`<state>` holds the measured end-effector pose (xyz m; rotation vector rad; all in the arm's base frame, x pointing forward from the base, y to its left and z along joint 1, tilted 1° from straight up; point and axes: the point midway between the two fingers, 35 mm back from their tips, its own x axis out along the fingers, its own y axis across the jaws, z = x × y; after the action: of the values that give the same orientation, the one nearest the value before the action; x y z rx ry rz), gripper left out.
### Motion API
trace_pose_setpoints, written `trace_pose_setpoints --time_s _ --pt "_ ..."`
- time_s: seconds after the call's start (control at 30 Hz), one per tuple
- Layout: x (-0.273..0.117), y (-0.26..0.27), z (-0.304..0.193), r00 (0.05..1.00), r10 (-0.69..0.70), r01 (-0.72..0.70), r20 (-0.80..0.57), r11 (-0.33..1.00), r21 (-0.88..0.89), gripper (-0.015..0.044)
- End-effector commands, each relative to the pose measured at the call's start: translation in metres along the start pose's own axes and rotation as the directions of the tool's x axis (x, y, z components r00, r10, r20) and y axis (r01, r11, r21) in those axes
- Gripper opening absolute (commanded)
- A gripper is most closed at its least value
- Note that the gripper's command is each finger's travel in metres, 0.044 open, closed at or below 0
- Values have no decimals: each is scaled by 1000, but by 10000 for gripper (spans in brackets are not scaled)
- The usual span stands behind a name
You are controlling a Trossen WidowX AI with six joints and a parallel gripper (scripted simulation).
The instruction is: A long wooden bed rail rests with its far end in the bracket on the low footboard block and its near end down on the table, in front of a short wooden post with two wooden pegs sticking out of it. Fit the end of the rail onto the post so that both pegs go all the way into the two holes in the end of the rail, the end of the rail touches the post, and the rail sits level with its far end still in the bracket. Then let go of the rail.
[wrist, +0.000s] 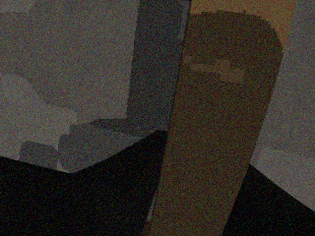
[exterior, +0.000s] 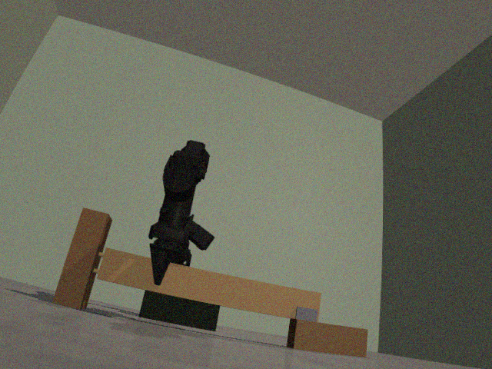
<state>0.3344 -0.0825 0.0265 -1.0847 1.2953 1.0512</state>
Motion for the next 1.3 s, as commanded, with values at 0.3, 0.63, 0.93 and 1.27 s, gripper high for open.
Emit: trace_pose_setpoints --time_s 0.3,0.63,0.93,1.27 --pt "-2 -2 3 1000 -6 6 -2 1000 0 0" --pt "0 -3 5 1000 -6 6 -2 1000 0 0" --pt "1 -2 5 1000 -6 6 -2 1000 0 0" --pt "1 -2 4 1000 -6 6 -2 1000 0 0"
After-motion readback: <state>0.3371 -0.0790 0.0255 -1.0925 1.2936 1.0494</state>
